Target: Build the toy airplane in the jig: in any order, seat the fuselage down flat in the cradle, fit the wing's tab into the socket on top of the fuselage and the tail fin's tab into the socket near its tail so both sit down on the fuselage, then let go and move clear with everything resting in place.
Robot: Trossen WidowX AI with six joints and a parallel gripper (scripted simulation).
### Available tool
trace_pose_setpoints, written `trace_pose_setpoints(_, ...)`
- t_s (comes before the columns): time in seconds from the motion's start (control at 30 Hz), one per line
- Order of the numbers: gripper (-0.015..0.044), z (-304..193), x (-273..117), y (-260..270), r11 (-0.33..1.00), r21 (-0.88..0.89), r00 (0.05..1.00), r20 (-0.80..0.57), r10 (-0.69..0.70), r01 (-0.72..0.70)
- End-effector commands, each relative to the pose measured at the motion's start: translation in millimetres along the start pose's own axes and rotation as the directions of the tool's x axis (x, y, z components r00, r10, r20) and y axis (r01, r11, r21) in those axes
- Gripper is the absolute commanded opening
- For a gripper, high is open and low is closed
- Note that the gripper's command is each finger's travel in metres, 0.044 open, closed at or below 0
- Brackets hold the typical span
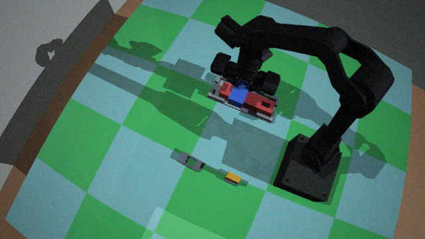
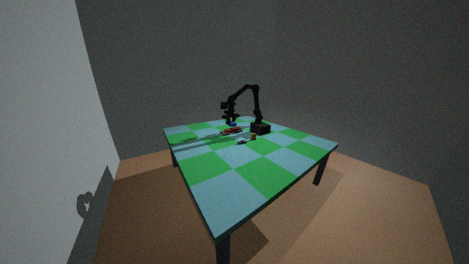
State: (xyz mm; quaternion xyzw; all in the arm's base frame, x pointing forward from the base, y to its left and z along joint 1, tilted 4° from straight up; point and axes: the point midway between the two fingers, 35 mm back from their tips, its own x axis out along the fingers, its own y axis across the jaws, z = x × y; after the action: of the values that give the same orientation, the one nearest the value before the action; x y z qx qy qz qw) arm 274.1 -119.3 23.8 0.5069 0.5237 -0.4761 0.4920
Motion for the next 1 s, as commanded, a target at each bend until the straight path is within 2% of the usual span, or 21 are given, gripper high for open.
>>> trace_pose_setpoints(0.0, 0.0195, 0.5, 6.4, -0.2, 1.000, 0.005, 1.000, 0.003, -0.001, 0.001)
trace_pose_setpoints(0.63, 0.0195, 0.7, 32.6, -0.7, 1.000, 0.005, 1.000, 0.003, -0.001, 0.001)
trace_pose_setpoints(0.97, 0.0128, 0.2, 30.8, -0.9, 1.000, 0.000, 1.000, -0.002, -0.004, 0.004)
